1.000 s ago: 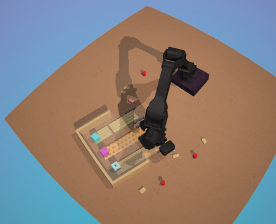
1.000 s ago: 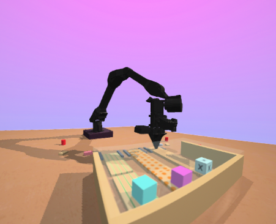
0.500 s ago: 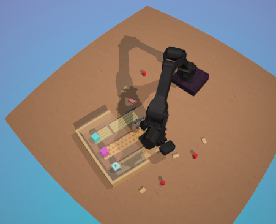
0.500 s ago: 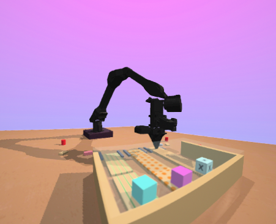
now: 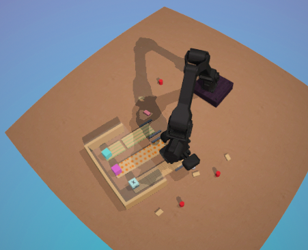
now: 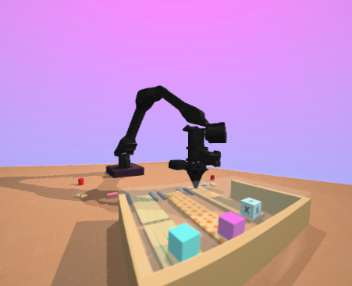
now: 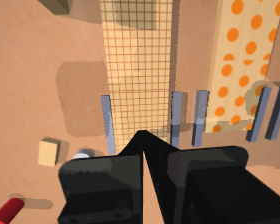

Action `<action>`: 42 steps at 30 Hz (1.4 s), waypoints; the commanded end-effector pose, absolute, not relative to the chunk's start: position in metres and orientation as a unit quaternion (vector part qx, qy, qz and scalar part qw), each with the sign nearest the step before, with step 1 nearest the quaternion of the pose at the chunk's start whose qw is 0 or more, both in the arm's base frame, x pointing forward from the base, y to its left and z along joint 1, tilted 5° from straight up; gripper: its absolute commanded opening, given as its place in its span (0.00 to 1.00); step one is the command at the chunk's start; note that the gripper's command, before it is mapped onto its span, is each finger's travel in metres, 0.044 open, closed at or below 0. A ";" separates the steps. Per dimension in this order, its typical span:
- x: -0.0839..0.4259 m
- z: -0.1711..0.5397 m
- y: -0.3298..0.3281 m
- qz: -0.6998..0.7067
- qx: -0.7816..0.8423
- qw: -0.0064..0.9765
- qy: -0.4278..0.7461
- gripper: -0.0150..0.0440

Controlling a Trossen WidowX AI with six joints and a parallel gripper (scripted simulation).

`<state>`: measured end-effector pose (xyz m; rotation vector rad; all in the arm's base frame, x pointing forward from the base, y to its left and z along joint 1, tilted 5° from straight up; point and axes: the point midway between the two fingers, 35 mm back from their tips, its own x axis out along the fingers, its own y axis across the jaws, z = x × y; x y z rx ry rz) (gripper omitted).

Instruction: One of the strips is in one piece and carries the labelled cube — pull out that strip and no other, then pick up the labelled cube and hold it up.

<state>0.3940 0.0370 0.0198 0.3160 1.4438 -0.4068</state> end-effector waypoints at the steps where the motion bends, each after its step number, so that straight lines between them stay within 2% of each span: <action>1: 0.381 0.014 0.043 -0.183 0.142 0.713 0.661 0.25; 42: 0.327 0.008 0.069 -0.183 0.142 0.712 0.663 0.25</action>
